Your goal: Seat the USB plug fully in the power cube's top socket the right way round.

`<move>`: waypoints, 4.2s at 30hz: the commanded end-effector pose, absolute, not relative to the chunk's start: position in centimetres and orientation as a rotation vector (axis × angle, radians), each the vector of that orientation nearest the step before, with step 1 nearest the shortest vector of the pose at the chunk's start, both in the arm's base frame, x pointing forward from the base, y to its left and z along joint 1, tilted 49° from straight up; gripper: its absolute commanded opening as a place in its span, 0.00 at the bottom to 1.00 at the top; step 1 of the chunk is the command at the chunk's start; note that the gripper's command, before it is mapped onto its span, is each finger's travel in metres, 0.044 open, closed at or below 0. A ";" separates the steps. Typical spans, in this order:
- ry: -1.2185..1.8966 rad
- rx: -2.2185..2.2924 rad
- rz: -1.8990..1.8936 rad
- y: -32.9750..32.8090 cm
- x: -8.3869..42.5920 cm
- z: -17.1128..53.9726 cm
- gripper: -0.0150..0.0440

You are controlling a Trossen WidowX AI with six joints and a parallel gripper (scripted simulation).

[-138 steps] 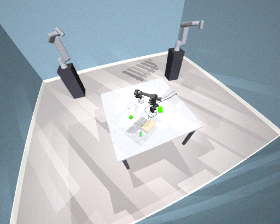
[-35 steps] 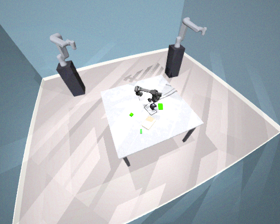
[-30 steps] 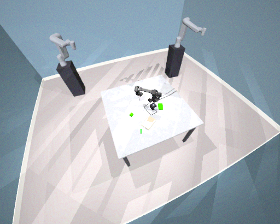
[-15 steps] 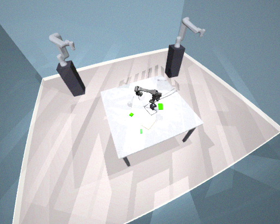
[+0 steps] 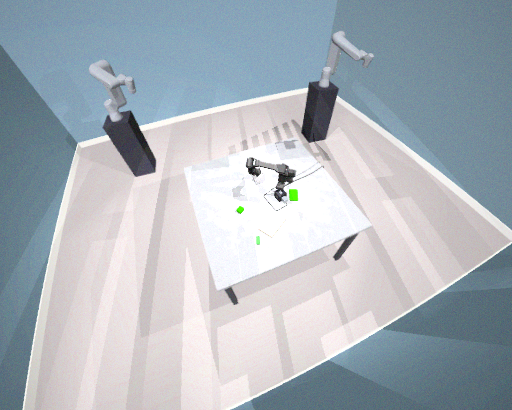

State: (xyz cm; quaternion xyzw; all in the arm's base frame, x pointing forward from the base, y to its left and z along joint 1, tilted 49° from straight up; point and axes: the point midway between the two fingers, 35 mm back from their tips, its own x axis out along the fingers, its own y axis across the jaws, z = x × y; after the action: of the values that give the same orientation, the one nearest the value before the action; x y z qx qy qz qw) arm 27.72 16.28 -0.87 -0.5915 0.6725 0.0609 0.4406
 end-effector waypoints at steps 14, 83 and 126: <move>1.704 -1.779 0.538 16.3 27.7 -0.9 0.25; 1.685 -2.037 0.912 15.9 27.8 -1.2 0.25; 1.684 -2.042 0.919 15.6 27.9 -1.6 0.25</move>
State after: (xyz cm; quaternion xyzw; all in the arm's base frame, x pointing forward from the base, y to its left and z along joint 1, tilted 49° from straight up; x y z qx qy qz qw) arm 27.85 15.60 -1.56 -0.7160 0.5943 0.3239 0.1709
